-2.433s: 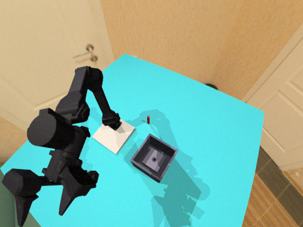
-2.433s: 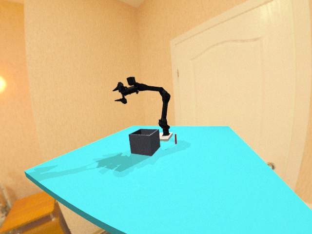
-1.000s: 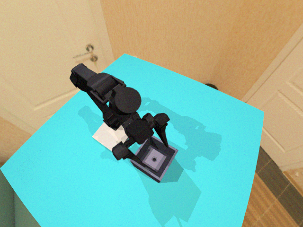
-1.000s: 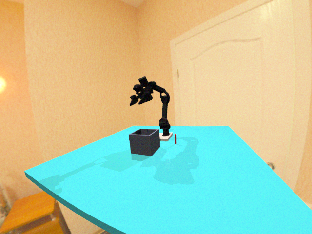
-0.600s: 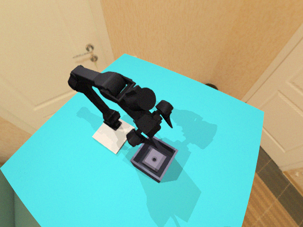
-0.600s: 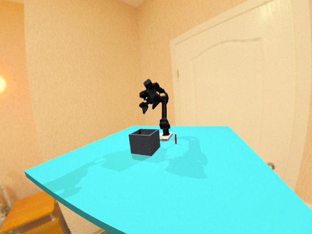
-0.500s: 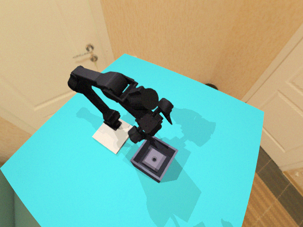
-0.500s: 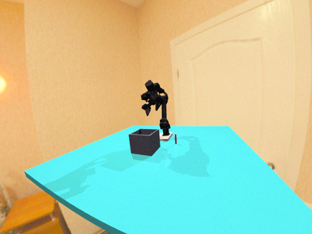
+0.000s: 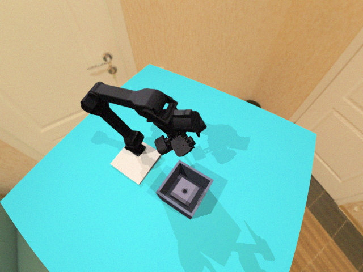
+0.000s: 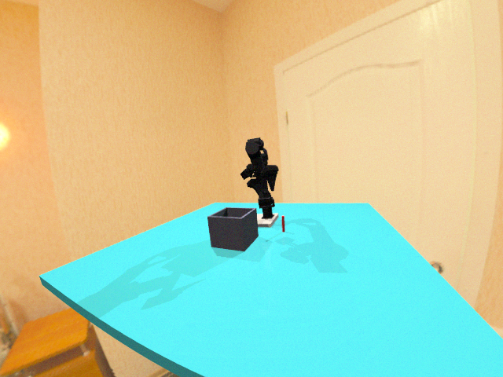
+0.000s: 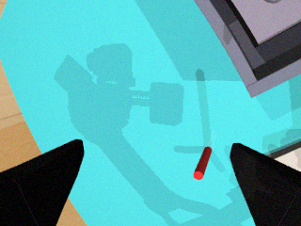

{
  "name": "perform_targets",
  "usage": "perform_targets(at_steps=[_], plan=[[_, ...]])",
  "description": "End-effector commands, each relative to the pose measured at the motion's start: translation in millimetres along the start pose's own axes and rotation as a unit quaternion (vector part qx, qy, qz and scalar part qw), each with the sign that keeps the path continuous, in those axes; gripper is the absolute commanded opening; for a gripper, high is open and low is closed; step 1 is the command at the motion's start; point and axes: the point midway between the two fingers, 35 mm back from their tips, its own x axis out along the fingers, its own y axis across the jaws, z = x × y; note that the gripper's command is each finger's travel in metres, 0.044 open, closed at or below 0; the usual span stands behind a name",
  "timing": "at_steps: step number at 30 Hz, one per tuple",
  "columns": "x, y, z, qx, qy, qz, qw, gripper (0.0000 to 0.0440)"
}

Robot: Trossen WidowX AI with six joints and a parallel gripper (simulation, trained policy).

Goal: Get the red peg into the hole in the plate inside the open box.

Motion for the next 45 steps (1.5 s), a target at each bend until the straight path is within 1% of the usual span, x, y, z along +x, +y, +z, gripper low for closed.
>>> perform_targets(at_steps=[1, 9, 17, 29, 41, 45], plan=[[12.4, -4.6, -20.0, 0.038, 0.048, -0.025, 0.998, 0.044], [30.2, -16.3, -51.8, 0.108, 0.109, -0.084, 0.984, 0.044], [45.0, -28.6, -75.6, 0.167, 0.138, -0.143, 0.966, 0.044], [72.4, -48.9, -95.7, 0.233, 0.139, -0.203, 0.941, 0.044], [104.5, -68.3, -103.4, 0.281, 0.128, -0.228, 0.923, 0.044], [114.5, -73.4, -104.2, 0.292, 0.122, -0.232, 0.92, 0.0433]])
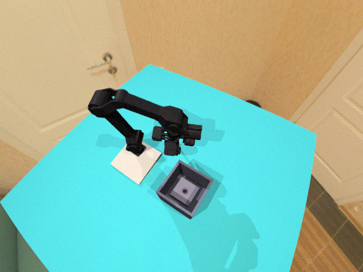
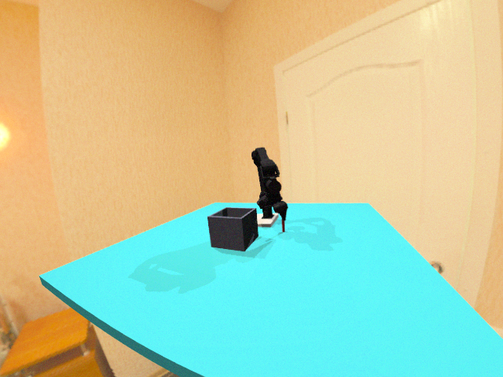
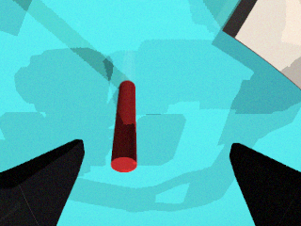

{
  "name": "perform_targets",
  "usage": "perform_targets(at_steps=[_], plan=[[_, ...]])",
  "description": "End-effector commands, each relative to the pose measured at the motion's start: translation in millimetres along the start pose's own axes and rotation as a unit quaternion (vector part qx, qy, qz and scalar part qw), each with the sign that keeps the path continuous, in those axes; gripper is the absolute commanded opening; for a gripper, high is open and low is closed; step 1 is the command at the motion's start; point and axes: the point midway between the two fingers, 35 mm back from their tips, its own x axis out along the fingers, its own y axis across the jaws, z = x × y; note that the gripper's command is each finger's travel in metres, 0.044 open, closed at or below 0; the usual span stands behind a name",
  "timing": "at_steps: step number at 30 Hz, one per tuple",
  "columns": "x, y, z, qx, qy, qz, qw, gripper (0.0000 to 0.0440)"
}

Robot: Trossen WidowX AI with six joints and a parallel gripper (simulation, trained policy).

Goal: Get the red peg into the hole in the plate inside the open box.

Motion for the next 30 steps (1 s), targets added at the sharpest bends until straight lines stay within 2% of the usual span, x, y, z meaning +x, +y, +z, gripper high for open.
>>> perform_targets(at_steps=[1, 5, 20, 30], plan=[[11.8, -0.2, 4.3, 0.016, -0.007, -0.005, 1.0, 0.0428], [20.8, 2.7, 6.1, 0.023, -0.009, -0.002, 1.0, 0.0378], [35.5, 15.8, 6.8, 0.008, -0.002, 0.002, 1.0, 0.0006], [9.8, 29.0, -5.0, -0.004, 0.03, 0.063, 0.998, 0.0]])
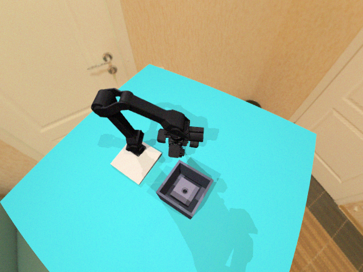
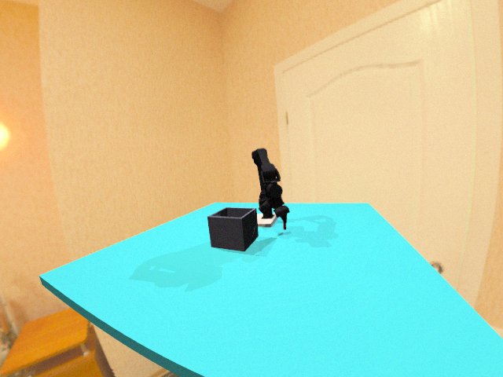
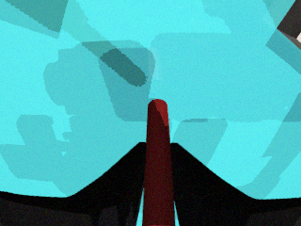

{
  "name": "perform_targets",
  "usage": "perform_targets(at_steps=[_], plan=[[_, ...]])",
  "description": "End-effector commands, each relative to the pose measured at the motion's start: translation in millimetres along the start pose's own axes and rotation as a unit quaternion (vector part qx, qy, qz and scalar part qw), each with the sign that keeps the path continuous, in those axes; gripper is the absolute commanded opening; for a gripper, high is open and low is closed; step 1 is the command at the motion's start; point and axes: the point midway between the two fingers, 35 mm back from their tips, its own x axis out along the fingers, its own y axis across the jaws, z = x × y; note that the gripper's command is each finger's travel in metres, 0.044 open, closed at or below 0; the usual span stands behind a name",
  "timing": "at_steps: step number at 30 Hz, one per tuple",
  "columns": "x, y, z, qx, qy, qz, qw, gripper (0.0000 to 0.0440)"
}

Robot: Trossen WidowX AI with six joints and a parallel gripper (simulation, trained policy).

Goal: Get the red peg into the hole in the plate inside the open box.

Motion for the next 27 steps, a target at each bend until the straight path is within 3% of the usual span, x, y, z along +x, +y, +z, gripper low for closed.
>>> perform_targets(at_steps=[1, 14, 27], plan=[[-12.8, 6.8, -6.0, -0.01, 0.015, 0.03, 0.999, 0.0], [-68.6, 20.0, -14.1, -0.044, 0.024, 0.117, 0.992, 0.0], [-142.9, 23.6, 4.8, -0.055, -0.034, 0.2, 0.978, 0.0]])
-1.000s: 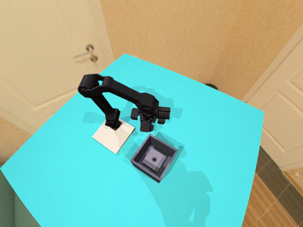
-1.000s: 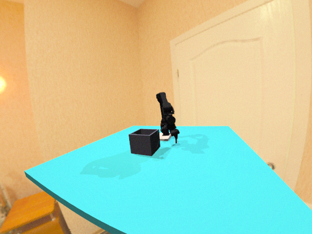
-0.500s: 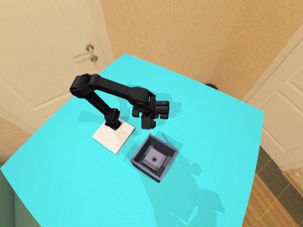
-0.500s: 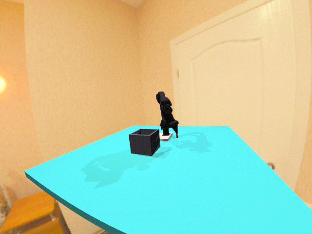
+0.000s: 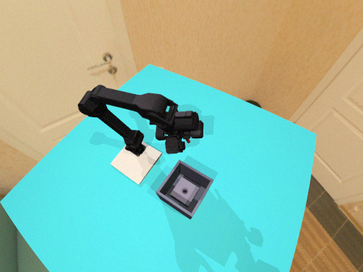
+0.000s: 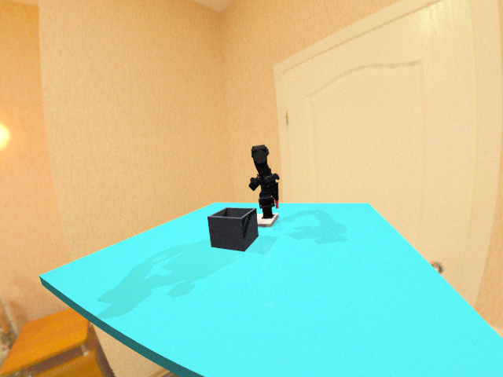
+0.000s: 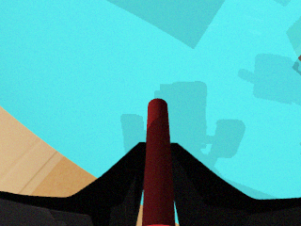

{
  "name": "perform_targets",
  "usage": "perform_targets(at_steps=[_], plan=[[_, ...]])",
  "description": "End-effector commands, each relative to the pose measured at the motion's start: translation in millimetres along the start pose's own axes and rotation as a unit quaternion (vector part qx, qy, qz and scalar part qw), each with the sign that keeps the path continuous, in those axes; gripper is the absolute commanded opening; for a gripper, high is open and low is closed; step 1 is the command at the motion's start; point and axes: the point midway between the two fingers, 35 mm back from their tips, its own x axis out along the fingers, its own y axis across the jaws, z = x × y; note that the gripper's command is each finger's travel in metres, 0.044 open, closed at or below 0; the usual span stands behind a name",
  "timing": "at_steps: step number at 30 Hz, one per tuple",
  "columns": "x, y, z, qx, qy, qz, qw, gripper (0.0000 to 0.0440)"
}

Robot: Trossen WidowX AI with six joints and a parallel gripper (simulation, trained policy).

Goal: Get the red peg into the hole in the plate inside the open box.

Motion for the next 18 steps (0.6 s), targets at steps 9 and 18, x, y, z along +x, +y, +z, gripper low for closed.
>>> perform_targets(at_steps=[9, 18], plan=[[-53.0, 11.5, 39.4, 0.011, -0.086, 0.039, 0.995, 0.0], [-64.5, 3.3, 73.3, 0.046, -0.128, 0.015, 0.991, 0.0]])
